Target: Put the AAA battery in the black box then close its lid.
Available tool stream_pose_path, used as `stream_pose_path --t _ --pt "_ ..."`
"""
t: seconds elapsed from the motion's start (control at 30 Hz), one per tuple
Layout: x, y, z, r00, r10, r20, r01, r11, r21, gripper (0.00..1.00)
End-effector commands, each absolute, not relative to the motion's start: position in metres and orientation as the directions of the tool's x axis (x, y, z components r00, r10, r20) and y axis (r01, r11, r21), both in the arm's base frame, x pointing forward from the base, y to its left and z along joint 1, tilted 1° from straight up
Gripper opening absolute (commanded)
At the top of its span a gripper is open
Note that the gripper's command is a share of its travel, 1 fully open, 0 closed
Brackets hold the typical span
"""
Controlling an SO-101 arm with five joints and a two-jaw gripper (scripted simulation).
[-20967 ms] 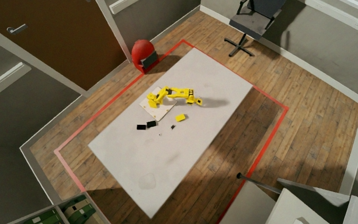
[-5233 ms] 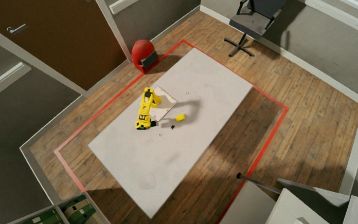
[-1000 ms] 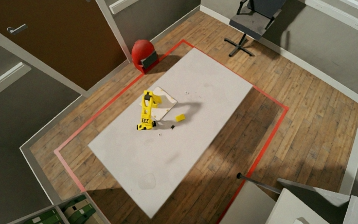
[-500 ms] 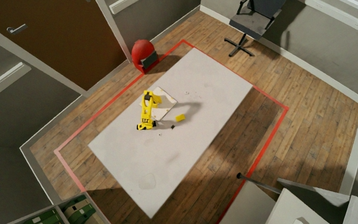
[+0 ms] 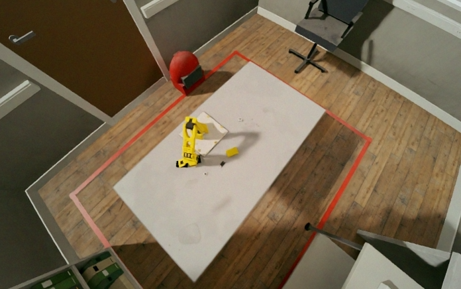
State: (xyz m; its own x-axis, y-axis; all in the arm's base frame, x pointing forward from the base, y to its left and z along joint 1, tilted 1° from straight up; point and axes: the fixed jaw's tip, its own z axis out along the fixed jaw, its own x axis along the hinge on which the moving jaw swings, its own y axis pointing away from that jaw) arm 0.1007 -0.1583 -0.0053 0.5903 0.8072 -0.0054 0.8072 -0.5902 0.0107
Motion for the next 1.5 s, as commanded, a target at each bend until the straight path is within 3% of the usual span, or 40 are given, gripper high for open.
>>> stream_pose_path --t 0.0,1.47 --pt "0.1004 -0.1545 -0.0077 0.591 0.807 0.0 0.807 -0.591 -0.001 0.3" --pt "0.1009 -0.1556 -0.0056 0.591 0.807 0.0 0.807 -0.591 -0.001 0.26"
